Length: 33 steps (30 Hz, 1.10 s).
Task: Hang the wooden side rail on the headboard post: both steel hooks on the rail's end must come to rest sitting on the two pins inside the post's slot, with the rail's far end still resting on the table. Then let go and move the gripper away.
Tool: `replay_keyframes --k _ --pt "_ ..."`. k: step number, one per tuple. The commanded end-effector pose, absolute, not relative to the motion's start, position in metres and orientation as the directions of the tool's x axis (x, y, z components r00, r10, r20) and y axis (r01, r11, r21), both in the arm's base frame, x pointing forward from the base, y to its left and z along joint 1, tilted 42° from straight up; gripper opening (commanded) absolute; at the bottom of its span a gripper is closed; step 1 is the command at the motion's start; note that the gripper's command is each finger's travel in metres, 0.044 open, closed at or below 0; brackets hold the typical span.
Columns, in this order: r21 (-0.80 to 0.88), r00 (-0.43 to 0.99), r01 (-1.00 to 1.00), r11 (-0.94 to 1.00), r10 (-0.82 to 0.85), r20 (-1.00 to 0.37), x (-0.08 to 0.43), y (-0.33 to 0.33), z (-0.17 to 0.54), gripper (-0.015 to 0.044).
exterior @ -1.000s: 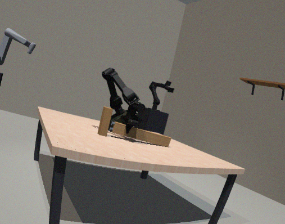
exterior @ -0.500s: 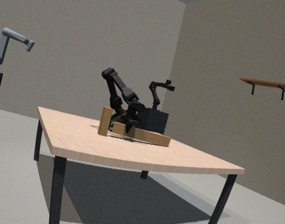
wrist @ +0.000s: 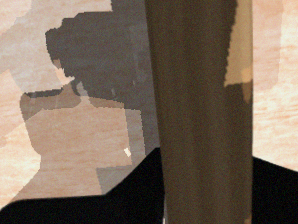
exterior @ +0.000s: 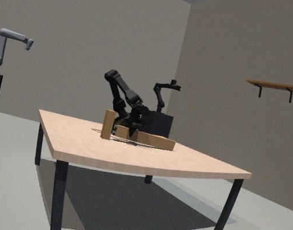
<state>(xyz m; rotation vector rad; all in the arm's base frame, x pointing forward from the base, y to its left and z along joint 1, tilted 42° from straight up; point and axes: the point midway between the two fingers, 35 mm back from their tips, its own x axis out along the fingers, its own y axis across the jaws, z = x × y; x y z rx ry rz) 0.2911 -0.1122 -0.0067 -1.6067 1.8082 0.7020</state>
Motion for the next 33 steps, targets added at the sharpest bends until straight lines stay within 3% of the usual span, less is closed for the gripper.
replay_keyframes --k 1,33 --pt "-0.025 -0.059 -0.993 0.115 -0.668 -0.742 0.2941 -0.1112 -0.0017 0.0000" --pt "-0.025 -0.059 -0.993 0.115 -0.668 -0.741 0.2928 -0.1142 0.0002 0.0000"
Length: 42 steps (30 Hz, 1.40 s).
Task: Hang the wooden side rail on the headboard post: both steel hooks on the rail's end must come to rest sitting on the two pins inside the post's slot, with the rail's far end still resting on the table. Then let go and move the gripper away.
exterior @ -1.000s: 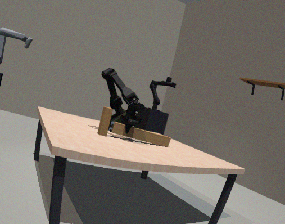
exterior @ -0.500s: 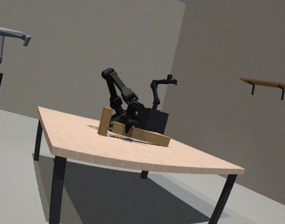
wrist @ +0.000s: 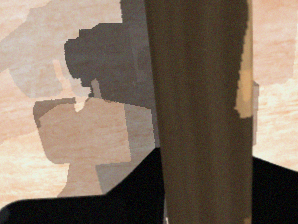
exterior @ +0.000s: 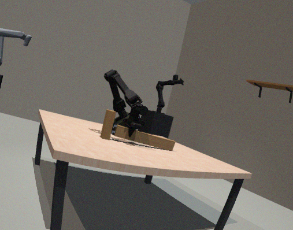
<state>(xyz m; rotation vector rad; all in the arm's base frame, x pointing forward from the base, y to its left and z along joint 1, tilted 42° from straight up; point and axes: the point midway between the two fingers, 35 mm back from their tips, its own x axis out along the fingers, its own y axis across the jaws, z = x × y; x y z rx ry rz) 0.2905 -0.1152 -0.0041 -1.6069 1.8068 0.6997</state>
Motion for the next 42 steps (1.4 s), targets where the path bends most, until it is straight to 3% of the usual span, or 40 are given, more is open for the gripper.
replay_keyframes --k 1,42 --pt "-0.025 -0.059 -0.993 0.115 -0.668 -0.741 0.2929 -0.1143 0.0003 0.0000" --pt "-0.025 -0.059 -0.993 0.115 -0.669 -0.741 0.2931 -0.1175 0.0036 0.0000"
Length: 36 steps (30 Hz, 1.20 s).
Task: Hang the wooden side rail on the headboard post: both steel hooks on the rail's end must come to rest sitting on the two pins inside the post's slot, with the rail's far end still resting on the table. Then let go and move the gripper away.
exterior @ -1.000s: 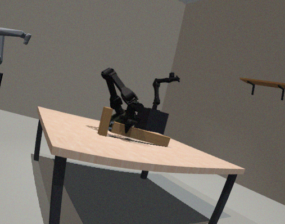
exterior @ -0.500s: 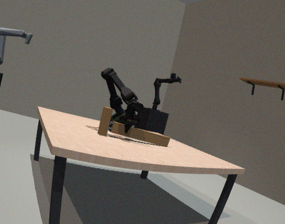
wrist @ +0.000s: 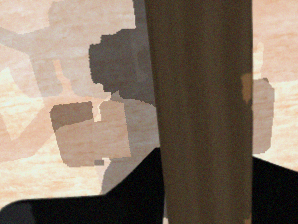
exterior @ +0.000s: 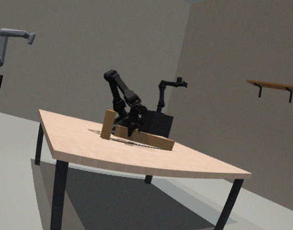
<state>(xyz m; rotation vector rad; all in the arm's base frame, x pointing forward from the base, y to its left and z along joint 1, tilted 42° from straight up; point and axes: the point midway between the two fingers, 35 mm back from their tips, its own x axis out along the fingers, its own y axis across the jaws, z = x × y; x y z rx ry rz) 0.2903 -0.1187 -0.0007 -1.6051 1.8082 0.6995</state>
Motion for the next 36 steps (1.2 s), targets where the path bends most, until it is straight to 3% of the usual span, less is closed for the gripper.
replay_keyframes --k 1,36 --pt "-0.025 -0.059 -0.993 0.115 -0.669 -0.741 0.2932 -0.1176 0.0037 0.0000" --pt "-0.025 -0.059 -0.993 0.115 -0.669 -0.741 0.2929 -0.1206 0.0062 0.0000"
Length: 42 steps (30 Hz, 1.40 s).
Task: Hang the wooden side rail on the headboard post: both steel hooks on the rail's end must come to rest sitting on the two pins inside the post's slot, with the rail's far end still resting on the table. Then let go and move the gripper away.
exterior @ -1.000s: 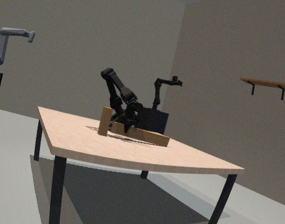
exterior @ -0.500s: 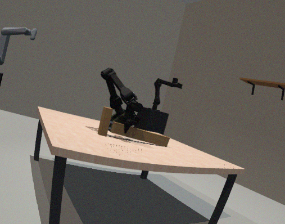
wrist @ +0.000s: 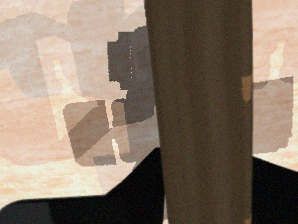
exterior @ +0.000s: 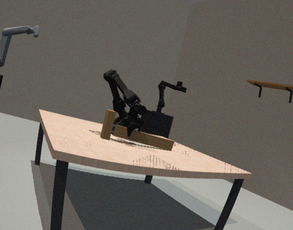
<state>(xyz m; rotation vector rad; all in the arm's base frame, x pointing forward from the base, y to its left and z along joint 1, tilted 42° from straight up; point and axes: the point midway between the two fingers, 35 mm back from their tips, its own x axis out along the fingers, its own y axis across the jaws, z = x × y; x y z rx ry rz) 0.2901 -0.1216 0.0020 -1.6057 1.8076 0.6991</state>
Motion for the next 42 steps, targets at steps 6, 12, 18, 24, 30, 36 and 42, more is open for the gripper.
replay_keyframes --k 6,12,18,24,30,36,42 --pt "-0.025 -0.059 -0.993 0.115 -0.669 -0.741 0.2935 -0.1214 0.0064 0.0000" --pt "-0.025 -0.059 -0.993 0.115 -0.669 -0.741 0.2936 -0.1220 0.0067 0.0000" --pt "-0.025 -0.059 -0.993 0.115 -0.669 -0.741 0.2929 -0.1223 0.0073 0.0000" --pt "-0.025 -0.059 -0.993 0.115 -0.669 -0.741 0.2922 -0.1226 0.0079 0.0000" --pt "-0.025 -0.059 -0.993 0.115 -0.669 -0.741 0.2924 -0.1230 0.0085 0.0000" --pt "-0.025 -0.059 -0.993 0.115 -0.669 -0.741 0.2930 -0.1234 0.0092 0.0000" --pt "-0.025 -0.059 -0.993 0.115 -0.669 -0.741 0.2937 -0.1239 0.0098 0.0000"
